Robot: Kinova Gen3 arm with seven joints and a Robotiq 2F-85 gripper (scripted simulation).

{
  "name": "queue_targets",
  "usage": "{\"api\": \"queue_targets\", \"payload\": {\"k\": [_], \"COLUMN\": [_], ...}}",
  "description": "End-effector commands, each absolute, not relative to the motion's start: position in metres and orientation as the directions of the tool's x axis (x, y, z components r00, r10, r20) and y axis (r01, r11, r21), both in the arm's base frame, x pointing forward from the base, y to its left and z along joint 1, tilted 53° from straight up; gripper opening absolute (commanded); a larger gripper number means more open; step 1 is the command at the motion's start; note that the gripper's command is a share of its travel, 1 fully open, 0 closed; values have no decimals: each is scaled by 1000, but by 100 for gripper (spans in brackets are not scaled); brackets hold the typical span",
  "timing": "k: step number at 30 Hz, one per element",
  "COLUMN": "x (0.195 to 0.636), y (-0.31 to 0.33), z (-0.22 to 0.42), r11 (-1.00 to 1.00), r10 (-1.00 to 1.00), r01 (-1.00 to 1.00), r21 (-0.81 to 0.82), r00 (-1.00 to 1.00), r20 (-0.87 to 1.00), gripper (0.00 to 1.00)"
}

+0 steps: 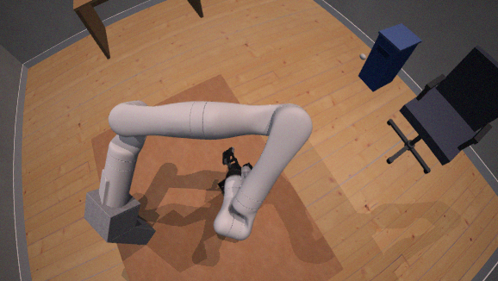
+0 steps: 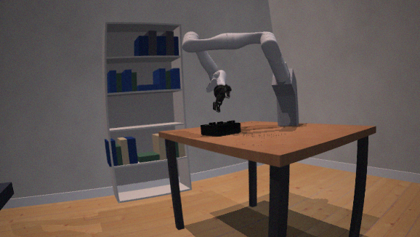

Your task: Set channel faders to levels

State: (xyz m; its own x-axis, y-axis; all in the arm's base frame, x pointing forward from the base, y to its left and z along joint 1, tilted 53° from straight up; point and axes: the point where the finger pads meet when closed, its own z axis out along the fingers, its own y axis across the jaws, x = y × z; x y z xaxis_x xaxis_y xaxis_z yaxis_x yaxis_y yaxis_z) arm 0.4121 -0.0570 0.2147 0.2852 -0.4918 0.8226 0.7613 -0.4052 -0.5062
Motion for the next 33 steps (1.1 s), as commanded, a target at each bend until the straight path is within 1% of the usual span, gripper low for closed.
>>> {"api": "queue_targets", "payload": {"k": [1,21,26,33], "x": [412,412,414,415], "y": [-57,-57,-53,-56], "z": [215,214,206,188], "r11": [-406,-410,-449,-578], "r10": [-492,-484,-423,-285], "r01": [761,757,720,602], "r21": [-506,-509,-529,-551], "r00": [284,292,350,484], "r20": [823,825,836,828], "gripper": [100,100,100,100]}}
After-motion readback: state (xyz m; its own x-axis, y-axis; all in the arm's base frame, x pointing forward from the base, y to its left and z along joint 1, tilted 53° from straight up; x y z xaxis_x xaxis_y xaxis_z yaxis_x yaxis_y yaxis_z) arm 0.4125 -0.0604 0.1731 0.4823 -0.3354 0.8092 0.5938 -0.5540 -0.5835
